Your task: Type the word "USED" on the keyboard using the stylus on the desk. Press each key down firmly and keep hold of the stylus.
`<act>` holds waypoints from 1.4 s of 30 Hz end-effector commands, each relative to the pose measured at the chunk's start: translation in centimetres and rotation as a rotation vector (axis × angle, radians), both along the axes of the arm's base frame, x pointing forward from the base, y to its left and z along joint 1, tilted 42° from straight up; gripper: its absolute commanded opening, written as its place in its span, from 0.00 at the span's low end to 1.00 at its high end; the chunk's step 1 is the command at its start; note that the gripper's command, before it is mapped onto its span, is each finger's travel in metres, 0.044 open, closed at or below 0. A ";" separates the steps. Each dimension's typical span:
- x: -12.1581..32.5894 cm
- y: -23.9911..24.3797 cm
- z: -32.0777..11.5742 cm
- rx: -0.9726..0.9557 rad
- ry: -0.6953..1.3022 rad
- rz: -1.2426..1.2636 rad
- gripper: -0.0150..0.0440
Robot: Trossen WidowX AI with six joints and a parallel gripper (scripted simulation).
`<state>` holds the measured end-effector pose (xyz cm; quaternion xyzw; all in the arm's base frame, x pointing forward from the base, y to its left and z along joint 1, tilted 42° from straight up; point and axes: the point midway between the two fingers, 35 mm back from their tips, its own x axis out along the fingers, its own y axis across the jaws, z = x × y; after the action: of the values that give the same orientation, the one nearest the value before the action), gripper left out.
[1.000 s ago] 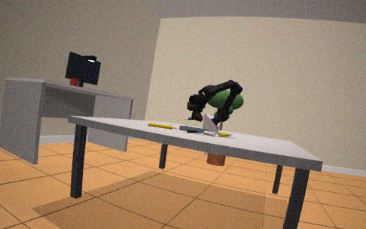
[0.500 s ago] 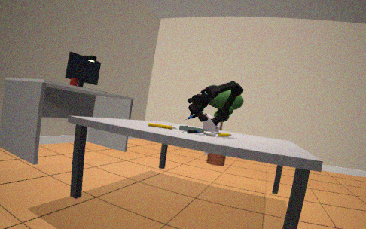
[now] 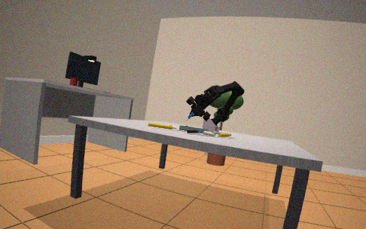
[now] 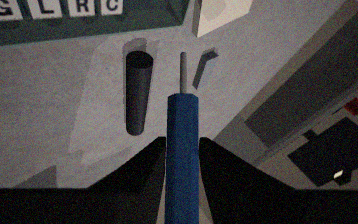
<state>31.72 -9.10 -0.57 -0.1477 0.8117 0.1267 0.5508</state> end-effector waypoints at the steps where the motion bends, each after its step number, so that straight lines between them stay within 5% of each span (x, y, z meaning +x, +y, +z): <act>1: 0.9 0.1 0.5 0.023 0.000 0.167 0.25; 21: 4.1 0.6 2.7 0.127 0.072 0.910 0.25; 42: 4.1 3.0 0.3 0.132 0.076 0.934 0.25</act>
<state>36.01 -6.20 0.04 -0.4607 0.6662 0.4176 0.4118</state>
